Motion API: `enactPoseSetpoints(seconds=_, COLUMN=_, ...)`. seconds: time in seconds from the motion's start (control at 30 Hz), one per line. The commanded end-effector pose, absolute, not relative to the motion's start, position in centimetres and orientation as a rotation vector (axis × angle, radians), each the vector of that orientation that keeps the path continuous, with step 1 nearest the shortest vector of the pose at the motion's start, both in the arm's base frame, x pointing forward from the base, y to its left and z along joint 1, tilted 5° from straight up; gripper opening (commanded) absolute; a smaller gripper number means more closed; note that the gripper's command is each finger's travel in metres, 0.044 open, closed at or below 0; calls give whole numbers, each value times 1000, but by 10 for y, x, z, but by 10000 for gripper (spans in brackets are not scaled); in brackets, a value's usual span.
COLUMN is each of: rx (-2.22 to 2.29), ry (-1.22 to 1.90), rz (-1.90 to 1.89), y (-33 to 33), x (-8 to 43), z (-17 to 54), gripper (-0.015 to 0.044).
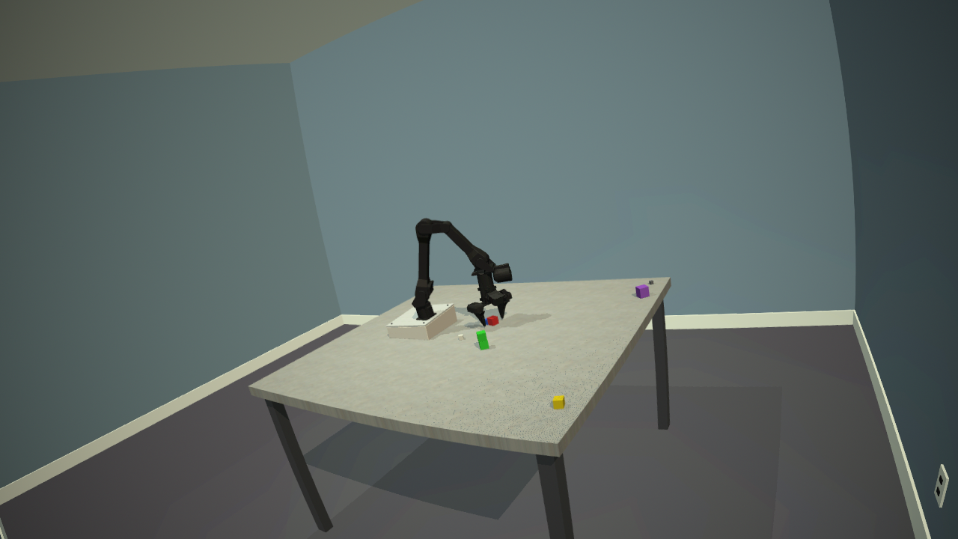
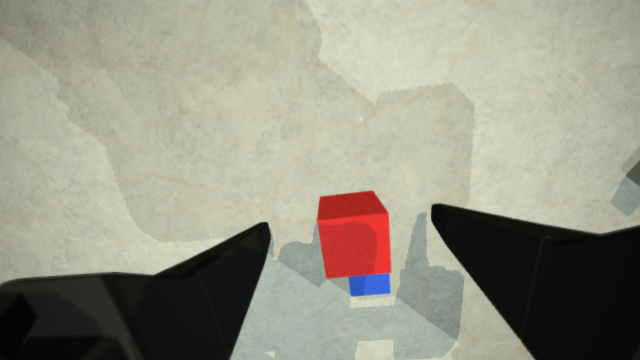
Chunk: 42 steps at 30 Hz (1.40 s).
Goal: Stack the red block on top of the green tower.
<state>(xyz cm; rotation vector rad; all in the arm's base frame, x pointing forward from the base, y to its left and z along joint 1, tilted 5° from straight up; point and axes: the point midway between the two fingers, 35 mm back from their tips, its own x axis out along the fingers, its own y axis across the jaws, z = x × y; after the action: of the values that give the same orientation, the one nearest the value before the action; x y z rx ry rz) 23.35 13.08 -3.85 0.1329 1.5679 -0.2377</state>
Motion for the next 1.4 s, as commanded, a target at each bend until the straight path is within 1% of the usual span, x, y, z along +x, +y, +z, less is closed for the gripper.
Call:
enactPoseSetpoints(seconds=0.0, rx=133, ry=1568, rz=-238, y=130, x=231, z=-39, gripper=414)
enactPoseSetpoints(seconds=0.37, rx=133, ry=1568, rz=-238, y=130, x=231, z=-39, gripper=125)
enactPoseSetpoints(seconds=0.63, rx=133, ry=1568, rz=-238, y=130, x=231, z=-39, gripper=72)
enactPoseSetpoints(seconds=0.73, rx=132, ry=1569, rz=-237, y=131, x=232, z=-33, gripper=0)
enactPoseSetpoints(seconds=1.37, rx=129, ry=1575, rz=-233, y=138, x=235, z=66, gripper=0)
